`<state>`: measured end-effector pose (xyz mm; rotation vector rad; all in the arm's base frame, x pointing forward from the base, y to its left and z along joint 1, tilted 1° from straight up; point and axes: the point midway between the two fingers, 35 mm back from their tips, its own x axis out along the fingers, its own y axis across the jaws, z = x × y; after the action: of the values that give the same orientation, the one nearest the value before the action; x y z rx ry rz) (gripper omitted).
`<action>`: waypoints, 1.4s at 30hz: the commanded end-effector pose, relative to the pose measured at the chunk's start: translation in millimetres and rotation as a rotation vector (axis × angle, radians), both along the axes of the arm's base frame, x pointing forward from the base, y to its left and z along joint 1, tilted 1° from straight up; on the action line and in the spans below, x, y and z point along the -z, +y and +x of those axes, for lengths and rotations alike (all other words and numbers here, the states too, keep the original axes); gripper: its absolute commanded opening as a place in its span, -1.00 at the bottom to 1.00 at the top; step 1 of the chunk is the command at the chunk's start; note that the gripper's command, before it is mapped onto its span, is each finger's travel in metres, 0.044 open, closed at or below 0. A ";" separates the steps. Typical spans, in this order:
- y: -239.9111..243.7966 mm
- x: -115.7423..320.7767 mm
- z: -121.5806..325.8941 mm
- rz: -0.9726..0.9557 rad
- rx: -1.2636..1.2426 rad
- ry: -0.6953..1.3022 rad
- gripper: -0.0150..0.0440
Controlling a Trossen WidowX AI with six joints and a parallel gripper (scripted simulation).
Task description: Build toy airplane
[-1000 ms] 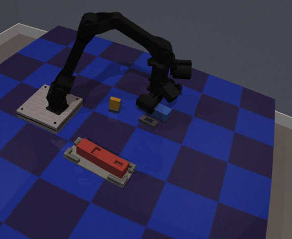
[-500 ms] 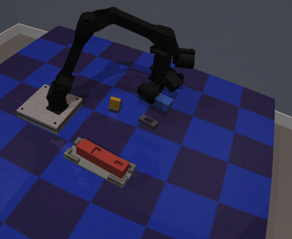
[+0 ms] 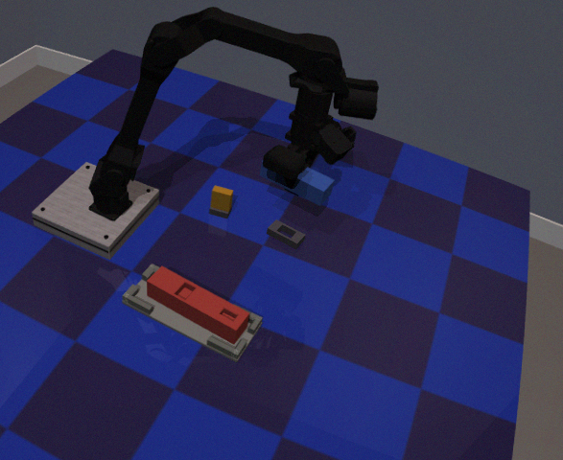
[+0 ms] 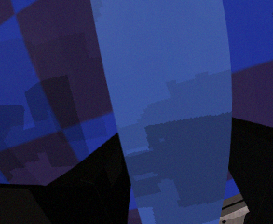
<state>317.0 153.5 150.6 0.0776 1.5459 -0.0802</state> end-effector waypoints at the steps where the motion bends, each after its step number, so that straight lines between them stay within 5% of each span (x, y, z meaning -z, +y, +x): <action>1: -13.4 -0.2 1.8 0.000 0.064 0.002 -0.49; 42: -146.2 17.4 -6.0 0.006 0.752 -0.005 -0.49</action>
<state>315.1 18.7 136.0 0.6127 1.4542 -0.6156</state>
